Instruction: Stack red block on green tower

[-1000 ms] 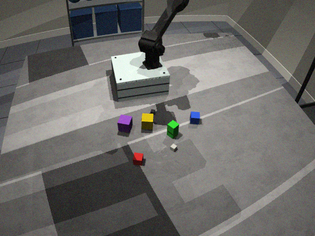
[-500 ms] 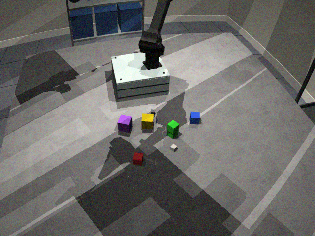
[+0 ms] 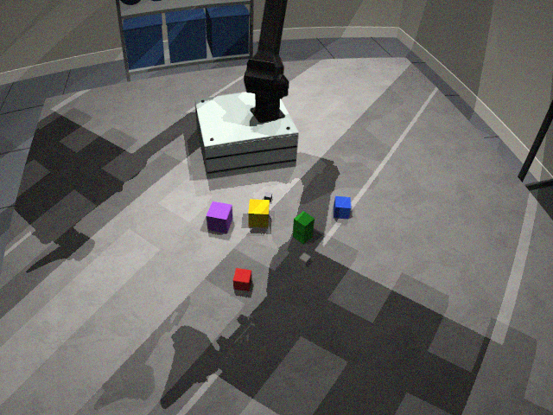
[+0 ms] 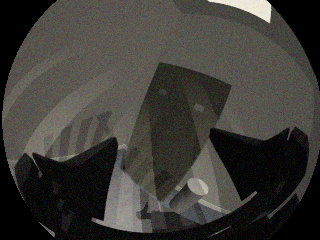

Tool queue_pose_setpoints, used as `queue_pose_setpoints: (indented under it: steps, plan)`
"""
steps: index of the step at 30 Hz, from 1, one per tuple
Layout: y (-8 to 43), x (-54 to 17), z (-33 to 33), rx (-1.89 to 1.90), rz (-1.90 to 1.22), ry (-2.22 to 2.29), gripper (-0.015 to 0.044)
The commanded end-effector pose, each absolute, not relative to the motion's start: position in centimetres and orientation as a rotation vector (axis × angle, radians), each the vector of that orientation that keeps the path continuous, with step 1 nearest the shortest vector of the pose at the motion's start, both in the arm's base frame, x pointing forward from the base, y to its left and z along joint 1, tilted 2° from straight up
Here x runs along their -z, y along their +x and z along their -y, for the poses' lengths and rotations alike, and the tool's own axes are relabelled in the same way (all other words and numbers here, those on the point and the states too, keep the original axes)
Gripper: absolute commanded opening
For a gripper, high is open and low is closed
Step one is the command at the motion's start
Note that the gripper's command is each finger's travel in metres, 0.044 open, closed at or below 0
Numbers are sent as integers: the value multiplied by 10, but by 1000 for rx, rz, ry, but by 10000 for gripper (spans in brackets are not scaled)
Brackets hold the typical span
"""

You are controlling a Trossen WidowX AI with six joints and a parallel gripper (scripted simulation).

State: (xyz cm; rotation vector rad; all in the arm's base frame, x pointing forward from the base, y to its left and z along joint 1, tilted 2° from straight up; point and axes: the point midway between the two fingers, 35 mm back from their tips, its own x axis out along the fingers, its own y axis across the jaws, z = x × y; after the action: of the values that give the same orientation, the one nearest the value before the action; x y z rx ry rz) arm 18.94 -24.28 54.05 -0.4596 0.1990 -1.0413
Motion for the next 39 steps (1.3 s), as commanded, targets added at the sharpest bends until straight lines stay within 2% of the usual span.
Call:
queue_pose_setpoints:
  steps: [1, 13, 21, 30, 39]
  plan:
    - [225, -502, 260, 962, -299, -387, 440]
    - [315, -364, 284, 763, -621, -122, 440]
    - [356, -262, 277, 642, -865, 40, 440]
    - [377, -149, 249, 534, -1153, 217, 440]
    - [371, -47, 206, 462, -1458, 383, 440]
